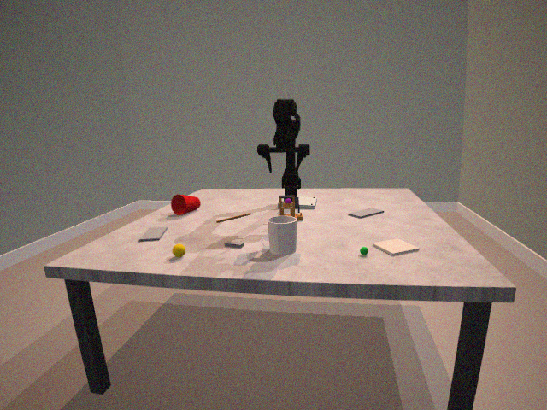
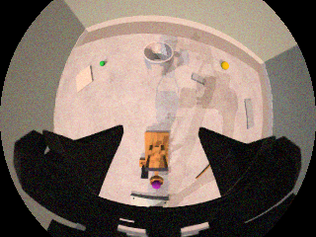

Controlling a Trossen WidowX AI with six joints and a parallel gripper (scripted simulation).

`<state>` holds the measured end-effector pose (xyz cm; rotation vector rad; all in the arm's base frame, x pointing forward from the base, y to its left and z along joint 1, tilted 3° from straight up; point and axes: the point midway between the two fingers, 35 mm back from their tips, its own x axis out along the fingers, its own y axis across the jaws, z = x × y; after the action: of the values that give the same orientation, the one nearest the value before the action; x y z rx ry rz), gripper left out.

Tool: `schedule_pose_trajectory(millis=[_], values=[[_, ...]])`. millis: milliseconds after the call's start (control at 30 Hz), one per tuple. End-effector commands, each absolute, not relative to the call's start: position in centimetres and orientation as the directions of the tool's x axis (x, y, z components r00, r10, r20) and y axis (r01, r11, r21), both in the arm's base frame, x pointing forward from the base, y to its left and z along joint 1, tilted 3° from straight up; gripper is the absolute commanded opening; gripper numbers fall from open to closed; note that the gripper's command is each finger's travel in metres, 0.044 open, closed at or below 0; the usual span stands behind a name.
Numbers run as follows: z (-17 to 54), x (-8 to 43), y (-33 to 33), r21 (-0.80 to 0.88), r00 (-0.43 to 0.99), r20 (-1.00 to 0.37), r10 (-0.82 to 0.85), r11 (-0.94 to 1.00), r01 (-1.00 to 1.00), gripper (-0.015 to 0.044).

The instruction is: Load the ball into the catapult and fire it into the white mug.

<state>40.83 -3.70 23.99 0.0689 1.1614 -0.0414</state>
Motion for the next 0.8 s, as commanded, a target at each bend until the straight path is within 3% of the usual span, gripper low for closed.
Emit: schedule_pose_trajectory(millis=[0,267,767], values=[[26.1,45.7,-4.0,0.044,0.525,-0.851,-0.001,0.996,0.073,0.044],[29.8,52.8,-4.5,0.06,0.712,-0.702,-0.011,0.995,0.074,0.044],[29.9,52.9,-4.5,0.06,0.715,-0.699,-0.011,0.995,0.074,0.044]])
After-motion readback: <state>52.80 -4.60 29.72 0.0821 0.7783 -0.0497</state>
